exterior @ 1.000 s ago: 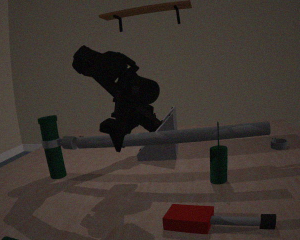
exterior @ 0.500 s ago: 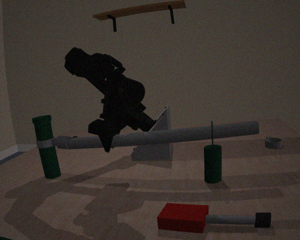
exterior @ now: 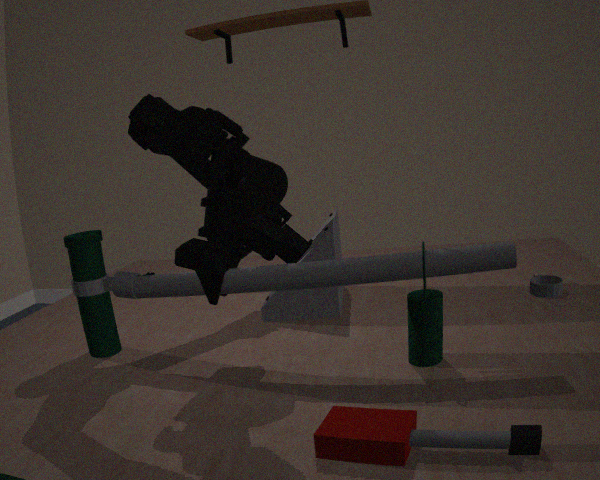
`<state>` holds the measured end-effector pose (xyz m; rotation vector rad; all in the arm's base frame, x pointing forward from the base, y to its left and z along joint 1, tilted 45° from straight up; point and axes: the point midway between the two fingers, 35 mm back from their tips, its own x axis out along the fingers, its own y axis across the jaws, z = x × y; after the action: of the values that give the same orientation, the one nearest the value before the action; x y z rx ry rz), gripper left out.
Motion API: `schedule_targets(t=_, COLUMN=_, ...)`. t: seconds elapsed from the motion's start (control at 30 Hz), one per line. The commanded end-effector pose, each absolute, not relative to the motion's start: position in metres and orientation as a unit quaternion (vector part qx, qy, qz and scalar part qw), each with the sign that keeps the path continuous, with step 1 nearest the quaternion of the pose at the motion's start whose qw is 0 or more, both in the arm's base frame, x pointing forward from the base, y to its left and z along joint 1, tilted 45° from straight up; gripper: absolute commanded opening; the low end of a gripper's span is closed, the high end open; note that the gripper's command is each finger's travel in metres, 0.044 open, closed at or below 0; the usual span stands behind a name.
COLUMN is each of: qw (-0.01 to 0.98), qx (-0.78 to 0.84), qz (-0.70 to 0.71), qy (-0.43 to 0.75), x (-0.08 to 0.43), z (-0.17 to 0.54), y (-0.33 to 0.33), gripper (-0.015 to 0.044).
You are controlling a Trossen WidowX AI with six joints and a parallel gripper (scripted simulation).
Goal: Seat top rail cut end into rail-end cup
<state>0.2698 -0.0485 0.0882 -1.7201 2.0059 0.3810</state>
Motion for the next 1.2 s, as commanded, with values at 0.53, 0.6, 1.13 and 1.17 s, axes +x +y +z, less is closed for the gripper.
schedule_targets(t=0.53, qw=0.23, qx=-0.627, qz=0.136, qy=0.731, x=0.2702, z=0.0904, y=-0.0469, gripper=0.0)
schedule_targets(t=0.6, qw=0.23, qx=-0.628, qz=0.136, qy=0.732, x=0.2702, z=0.0907, y=-0.0468, gripper=0.0)
schedule_targets(t=1.13, qw=0.225, qx=-0.629, qz=0.134, qy=0.732, x=0.2711, z=0.0937, y=-0.0458, gripper=0.0)
schedule_targets(t=1.17, qw=0.225, qx=-0.629, qz=0.134, qy=0.732, x=0.2712, z=0.0938, y=-0.0457, gripper=0.0)
